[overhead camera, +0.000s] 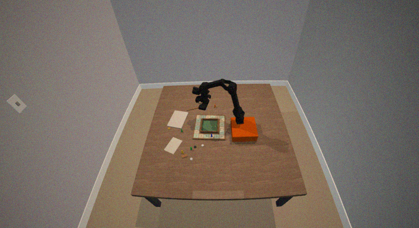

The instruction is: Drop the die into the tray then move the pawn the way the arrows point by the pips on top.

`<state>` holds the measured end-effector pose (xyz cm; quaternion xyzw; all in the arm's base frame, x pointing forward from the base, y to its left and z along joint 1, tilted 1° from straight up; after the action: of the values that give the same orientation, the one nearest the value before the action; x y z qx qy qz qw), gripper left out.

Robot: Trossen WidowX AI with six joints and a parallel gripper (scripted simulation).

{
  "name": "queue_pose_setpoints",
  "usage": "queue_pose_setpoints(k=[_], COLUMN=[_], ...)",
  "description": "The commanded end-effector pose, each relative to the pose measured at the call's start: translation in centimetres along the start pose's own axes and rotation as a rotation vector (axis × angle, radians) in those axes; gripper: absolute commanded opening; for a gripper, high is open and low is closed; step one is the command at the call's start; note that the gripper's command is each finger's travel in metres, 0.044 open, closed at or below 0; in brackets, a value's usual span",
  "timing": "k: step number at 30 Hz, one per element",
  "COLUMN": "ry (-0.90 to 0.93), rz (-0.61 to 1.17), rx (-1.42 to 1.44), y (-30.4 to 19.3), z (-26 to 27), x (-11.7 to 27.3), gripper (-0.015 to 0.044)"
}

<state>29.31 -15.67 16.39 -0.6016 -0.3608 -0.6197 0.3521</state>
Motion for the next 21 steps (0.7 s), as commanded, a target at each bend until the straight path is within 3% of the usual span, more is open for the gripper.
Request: queue_pose_setpoints(k=[1, 21], ry=[-0.003, 0.004], rz=[-0.007, -0.003], rx=[0.052, 0.267], y=[-1.4, -8.6], z=[2.5, 10.2], x=[-0.3, -2.6], gripper=[0.0000, 0.0000])
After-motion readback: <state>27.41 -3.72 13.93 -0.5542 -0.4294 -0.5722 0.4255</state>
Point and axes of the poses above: the point midway between the two fingers, 35 mm back from their tips, its own x axis back along the fingers, its own z axis across the jaws, y = z × x, the point moved 8 cm from there along x, back along the fingers, and after that the axes turned 9 degrees about -x, right-handed, at the moved point
